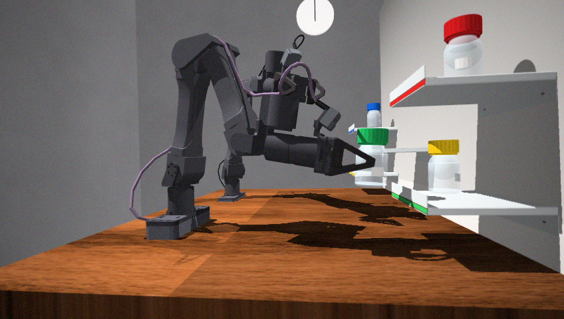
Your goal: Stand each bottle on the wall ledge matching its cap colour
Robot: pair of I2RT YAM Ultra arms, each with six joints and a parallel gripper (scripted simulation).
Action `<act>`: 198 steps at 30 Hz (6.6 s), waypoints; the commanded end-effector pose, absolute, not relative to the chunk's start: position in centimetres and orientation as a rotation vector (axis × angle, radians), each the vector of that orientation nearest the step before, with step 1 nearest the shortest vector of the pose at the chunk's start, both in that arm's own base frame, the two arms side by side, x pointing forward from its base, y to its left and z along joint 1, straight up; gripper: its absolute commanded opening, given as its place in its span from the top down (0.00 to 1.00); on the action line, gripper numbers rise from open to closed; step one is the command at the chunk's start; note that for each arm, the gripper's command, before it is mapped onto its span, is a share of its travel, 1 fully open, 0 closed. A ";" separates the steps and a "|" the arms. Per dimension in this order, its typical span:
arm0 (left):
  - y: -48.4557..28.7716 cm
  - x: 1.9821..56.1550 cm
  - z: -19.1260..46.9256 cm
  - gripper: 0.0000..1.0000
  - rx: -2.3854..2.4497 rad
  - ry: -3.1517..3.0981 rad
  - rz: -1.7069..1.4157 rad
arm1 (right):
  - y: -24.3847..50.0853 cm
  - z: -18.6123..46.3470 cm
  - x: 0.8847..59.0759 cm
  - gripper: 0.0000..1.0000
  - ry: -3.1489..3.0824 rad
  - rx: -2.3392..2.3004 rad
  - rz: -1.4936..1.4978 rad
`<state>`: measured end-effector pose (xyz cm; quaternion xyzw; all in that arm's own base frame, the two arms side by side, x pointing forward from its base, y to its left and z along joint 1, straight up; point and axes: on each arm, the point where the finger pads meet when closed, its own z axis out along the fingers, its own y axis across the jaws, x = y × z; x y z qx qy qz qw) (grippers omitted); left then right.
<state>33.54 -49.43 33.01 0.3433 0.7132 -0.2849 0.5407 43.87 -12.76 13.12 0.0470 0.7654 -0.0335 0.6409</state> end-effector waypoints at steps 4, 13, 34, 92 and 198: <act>-49.1 33.8 34.3 0.11 0.790 1.677 -0.679 | -14.3 15.3 46.0 0.49 1.683 0.084 -0.092; -49.1 33.8 34.3 0.11 0.790 1.677 -0.679 | -15.0 15.4 47.0 0.49 1.679 0.086 -0.095; -49.1 33.8 34.3 0.11 0.790 1.677 -0.679 | -15.7 17.6 47.7 0.49 1.667 0.093 -0.108; -49.1 33.8 34.3 0.11 0.790 1.677 -0.679 | -15.7 13.7 55.1 0.49 1.611 0.082 -0.111; 9.3 45.6 28.2 0.00 -0.081 1.592 -0.004 | -7.2 23.6 39.0 0.00 1.521 -1.630 -0.191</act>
